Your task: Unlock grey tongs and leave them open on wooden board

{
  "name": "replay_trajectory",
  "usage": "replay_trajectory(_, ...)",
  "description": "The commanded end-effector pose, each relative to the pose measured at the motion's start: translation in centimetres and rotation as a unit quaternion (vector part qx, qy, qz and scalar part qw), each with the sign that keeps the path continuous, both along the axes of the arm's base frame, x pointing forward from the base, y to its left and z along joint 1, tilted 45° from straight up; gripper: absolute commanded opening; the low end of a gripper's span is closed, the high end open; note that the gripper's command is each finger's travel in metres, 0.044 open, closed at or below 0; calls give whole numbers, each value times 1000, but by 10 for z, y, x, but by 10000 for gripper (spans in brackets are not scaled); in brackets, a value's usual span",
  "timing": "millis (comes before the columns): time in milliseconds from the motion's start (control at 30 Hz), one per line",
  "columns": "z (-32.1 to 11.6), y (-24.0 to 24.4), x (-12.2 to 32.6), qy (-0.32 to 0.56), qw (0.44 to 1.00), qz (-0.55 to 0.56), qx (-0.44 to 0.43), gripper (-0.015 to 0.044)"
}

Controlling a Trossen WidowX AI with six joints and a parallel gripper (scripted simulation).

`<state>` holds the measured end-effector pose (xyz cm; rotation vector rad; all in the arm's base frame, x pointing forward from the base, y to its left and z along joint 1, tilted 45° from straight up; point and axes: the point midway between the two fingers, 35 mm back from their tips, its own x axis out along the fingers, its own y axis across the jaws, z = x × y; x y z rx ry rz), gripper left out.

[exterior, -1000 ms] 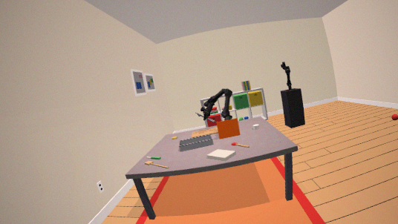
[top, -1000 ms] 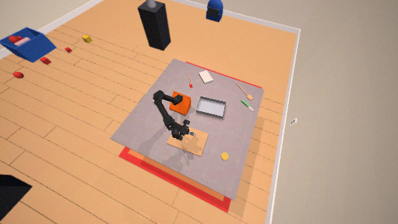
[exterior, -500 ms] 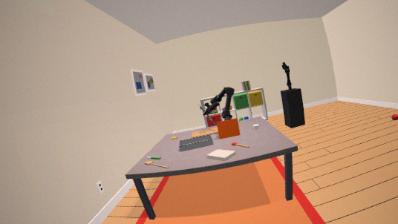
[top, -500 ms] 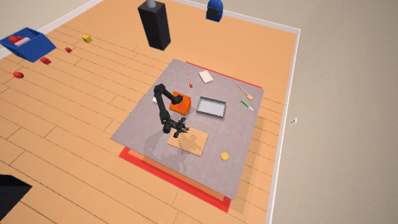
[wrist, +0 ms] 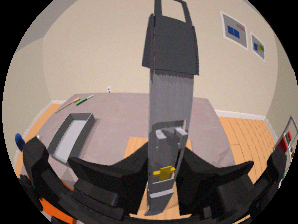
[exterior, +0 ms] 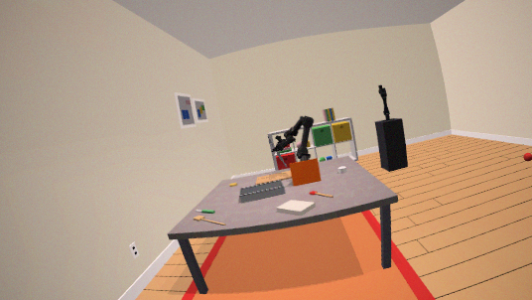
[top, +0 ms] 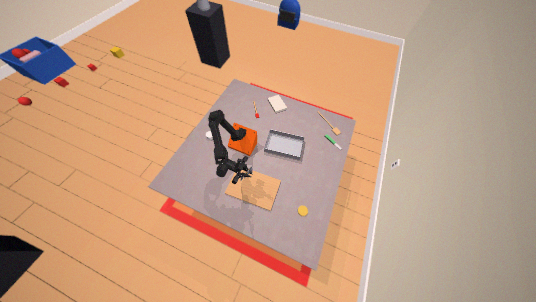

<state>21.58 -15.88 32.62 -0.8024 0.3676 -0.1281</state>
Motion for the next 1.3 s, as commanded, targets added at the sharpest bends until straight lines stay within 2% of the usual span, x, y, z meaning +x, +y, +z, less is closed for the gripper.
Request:
replay_trajectory(0,2,2,0,-4,1000,6,-5,-150)
replay_trajectory(867,1,1,1,0,1000,1,0,-150)
replay_trajectory(1267,-24,-26,14,93,988,-98,76,-150)
